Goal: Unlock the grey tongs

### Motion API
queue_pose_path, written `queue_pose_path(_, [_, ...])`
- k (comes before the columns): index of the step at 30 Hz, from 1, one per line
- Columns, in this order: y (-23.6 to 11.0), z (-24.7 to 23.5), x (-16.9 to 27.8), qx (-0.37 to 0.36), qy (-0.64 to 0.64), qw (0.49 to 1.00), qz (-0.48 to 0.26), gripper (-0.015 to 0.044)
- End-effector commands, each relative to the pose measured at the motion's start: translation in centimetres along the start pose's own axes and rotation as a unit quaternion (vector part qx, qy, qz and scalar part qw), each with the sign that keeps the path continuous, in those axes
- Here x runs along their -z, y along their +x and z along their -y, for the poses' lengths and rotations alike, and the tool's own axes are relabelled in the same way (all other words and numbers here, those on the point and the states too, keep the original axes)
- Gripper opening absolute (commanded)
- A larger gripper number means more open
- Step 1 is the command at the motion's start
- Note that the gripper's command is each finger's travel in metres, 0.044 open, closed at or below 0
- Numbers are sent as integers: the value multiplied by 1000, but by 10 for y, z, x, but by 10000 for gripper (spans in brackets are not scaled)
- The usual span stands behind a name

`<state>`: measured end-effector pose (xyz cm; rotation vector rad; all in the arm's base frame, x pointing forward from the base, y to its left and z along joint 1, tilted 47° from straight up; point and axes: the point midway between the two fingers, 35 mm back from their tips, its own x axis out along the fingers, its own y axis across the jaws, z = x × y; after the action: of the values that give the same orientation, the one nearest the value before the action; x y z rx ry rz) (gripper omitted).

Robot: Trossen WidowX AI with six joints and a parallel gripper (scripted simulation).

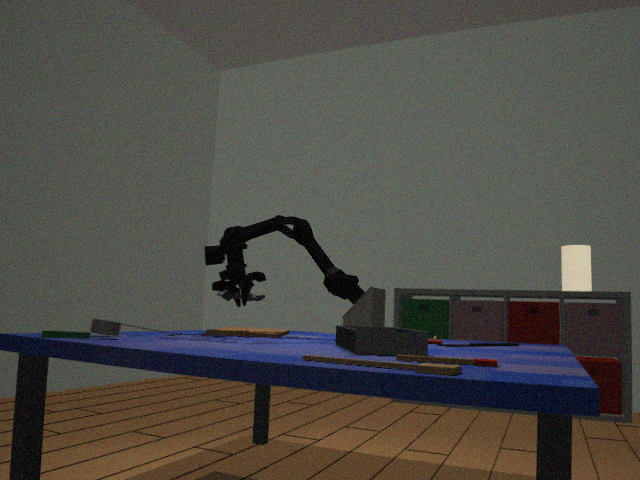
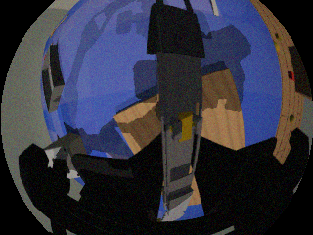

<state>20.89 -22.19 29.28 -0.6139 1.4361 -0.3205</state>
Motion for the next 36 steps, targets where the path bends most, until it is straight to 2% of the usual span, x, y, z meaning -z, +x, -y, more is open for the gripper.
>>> queue_pose_path(1, [-5, 6, 14, 5, 102, 995, 8, -150])
queue_pose_path(9, [-13, 16, 43, 14, 292, 956, 17, -150])
queue_pose_path(17, [-24, 22, 71, 25, 468, 883, 29, -150])
queue_pose_path(26, [-38, 26, 100, 38, 642, 764, 49, -150])
queue_pose_path(36, [-55, 26, 129, 51, 797, 596, 76, -150])
